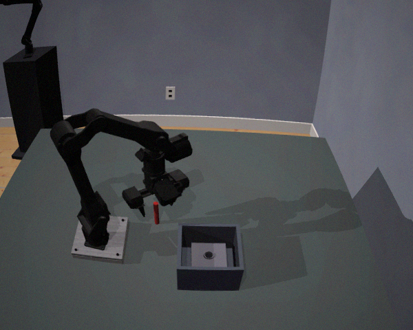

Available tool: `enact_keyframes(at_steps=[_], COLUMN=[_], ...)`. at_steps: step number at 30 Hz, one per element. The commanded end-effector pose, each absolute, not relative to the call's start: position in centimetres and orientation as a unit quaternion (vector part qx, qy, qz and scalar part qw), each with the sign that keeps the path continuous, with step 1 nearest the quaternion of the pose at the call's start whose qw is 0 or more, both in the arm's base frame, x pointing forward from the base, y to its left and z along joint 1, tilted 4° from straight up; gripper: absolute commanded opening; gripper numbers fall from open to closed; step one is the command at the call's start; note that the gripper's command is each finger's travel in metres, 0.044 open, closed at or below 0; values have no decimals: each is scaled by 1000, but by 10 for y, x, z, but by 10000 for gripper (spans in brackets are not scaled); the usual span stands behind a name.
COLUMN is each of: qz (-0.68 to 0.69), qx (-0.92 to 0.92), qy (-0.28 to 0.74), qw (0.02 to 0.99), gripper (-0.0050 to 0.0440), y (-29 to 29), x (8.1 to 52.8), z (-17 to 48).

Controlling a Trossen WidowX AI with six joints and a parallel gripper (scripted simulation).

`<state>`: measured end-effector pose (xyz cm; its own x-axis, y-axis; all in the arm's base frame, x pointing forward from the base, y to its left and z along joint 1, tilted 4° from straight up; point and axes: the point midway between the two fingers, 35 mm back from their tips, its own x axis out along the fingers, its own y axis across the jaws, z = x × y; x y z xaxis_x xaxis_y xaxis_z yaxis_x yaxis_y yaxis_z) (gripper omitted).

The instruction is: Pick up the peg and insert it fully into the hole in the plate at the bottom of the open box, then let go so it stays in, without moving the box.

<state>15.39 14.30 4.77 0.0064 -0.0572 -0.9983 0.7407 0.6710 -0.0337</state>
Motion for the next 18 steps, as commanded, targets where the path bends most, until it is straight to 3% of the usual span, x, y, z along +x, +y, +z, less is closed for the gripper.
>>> enact_keyframes(at_steps=[1,2,5,7,17,18], qz=[-308,-308,-308,-308,-308,-308], qx=[263,263,263,263,263,263], qy=[639,639,639,639,639,639], qw=[654,654,654,654,654,654], gripper=[440,440,368,368,128,128], y=[141,141,141,141,141,141], x=[151,151,151,151,151,151], z=[38,38,38,38,38,38])
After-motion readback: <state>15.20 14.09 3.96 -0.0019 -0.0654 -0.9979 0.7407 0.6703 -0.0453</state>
